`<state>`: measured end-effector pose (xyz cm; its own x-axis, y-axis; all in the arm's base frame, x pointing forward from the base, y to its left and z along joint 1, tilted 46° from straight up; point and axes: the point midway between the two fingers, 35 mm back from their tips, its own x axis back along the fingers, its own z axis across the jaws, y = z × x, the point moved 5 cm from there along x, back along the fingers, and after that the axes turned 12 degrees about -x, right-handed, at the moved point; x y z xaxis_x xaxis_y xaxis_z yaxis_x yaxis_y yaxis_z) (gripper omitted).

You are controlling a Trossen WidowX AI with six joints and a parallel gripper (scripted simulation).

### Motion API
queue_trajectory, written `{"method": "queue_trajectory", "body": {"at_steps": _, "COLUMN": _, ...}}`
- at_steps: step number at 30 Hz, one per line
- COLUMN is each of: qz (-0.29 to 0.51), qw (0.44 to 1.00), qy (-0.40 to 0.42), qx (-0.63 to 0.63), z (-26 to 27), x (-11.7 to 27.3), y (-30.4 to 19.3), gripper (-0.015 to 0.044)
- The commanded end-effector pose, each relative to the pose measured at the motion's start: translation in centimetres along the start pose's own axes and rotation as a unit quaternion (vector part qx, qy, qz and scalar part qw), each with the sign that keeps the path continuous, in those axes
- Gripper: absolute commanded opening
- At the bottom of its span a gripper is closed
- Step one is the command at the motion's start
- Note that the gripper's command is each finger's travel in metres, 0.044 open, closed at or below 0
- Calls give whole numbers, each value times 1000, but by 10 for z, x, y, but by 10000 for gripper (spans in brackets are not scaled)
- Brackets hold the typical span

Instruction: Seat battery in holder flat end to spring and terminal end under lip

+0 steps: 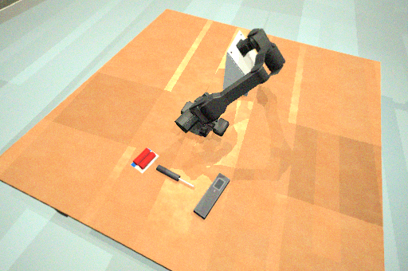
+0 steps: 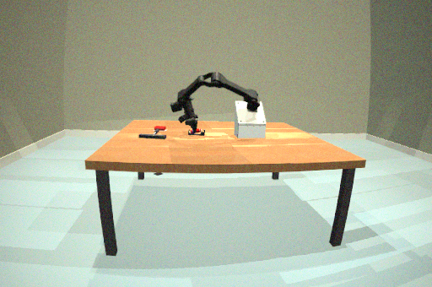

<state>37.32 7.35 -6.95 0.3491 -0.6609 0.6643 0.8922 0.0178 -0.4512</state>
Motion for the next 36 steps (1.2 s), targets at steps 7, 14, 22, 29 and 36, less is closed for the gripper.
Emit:
{"method": "queue_trajectory", "body": {"at_steps": 7, "qz": -30, "qw": 1000, "qy": 1, "qx": 6, "z": 0, "x": -1, "y": 3, "gripper": 80}}
{"method": "queue_trajectory", "body": {"at_steps": 14, "qz": -40, "qw": 999, "qy": 3, "qx": 5, "z": 0, "x": -1, "y": 1, "gripper": 80}}
{"method": "queue_trajectory", "body": {"at_steps": 22, "qz": -52, "qw": 999, "qy": 6, "qx": 4, "z": 0, "x": -2, "y": -2, "gripper": 80}}
{"method": "queue_trajectory", "body": {"at_steps": 29, "qz": -62, "qw": 998, "qy": 8, "qx": 3, "z": 0, "x": -3, "y": -5, "gripper": 80}}
{"method": "queue_trajectory", "body": {"at_steps": 36, "qz": -73, "qw": 997, "qy": 10, "qx": 3, "z": 0, "x": -4, "y": -8, "gripper": 80}}
